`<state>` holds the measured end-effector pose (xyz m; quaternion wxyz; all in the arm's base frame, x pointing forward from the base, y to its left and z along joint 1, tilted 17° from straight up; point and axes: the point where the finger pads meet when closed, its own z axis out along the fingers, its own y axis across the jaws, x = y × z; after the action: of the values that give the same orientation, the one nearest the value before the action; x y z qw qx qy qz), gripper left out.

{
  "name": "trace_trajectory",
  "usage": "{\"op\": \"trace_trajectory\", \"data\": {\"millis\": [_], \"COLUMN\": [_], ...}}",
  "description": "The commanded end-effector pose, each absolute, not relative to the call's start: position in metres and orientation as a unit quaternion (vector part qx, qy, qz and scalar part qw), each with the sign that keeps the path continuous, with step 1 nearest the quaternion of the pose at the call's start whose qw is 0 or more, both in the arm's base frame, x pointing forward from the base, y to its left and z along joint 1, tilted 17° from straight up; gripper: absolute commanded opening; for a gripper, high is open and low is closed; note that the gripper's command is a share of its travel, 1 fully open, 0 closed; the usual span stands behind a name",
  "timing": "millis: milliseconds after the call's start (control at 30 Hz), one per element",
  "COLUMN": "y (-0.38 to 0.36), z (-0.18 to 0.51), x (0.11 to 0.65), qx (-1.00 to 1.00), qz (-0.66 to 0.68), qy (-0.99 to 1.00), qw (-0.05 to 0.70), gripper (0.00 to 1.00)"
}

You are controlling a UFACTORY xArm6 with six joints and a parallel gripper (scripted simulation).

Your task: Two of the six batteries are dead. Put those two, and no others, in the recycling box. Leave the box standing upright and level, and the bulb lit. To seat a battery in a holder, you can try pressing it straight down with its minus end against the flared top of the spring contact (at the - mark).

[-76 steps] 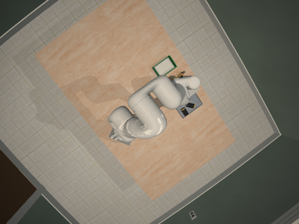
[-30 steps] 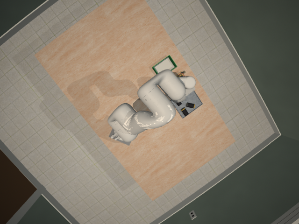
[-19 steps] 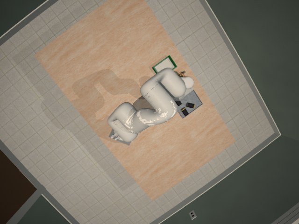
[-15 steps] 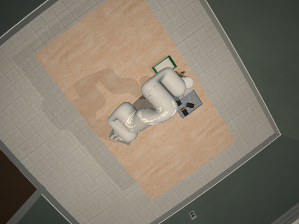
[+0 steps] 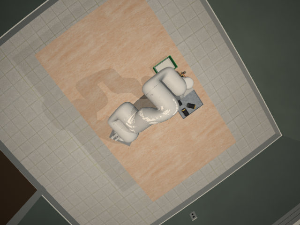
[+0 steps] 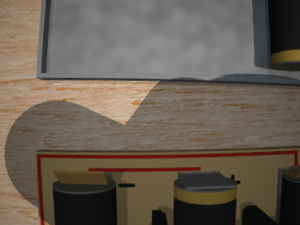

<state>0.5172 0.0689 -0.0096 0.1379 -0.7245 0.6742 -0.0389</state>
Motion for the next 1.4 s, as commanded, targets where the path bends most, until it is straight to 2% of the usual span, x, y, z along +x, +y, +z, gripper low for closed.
{"op": "trace_trajectory", "data": {"millis": [0, 33, 67, 1367], "y": [0.069, 0.069, 0.069, 0.067], "z": [-0.009, -0.009, -0.009, 0.006], "x": [0.519, 0.519, 0.519, 0.515], "qx": [-0.724, -0.724, -0.724, -0.724], "qz": [-0.04, -0.04, -0.04, -0.04], "qy": [0.674, 0.674, 0.674, 0.674], "qw": [0.14, 0.14, 0.14, 0.14], "gripper": [0.51, 0.51, 0.28, 0.28]}}
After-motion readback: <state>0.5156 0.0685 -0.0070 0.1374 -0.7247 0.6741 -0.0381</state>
